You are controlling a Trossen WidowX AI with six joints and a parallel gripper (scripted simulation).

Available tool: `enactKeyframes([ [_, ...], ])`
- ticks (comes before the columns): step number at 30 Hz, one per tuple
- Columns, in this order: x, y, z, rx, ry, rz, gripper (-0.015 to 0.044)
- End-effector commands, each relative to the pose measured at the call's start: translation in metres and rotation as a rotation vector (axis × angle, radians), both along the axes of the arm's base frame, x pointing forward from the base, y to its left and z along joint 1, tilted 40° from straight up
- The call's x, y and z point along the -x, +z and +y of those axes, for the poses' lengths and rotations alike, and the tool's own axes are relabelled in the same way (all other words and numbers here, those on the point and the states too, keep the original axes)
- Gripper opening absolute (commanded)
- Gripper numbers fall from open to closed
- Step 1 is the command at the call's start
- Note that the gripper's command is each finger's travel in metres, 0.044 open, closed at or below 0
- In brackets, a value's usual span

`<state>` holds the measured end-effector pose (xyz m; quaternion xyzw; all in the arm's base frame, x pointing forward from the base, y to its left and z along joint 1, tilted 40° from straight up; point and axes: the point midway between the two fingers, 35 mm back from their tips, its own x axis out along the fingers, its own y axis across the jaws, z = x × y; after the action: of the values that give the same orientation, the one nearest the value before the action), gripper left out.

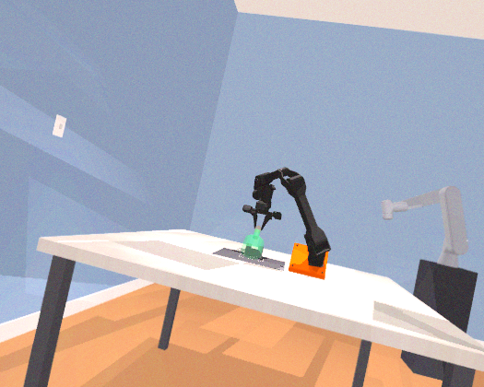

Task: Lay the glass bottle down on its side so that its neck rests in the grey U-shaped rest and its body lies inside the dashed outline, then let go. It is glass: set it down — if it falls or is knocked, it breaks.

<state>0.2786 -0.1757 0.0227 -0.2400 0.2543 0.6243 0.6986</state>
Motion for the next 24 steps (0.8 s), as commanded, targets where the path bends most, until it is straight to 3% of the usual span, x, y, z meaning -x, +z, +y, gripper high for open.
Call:
enactKeyframes([
  [1, -0.001, -0.008, -0.003, 0.003, 0.002, -0.003, 0.0115],
  [24, -0.003, -0.037, -0.013, -0.004, -0.008, 0.013, 0.0115],
])
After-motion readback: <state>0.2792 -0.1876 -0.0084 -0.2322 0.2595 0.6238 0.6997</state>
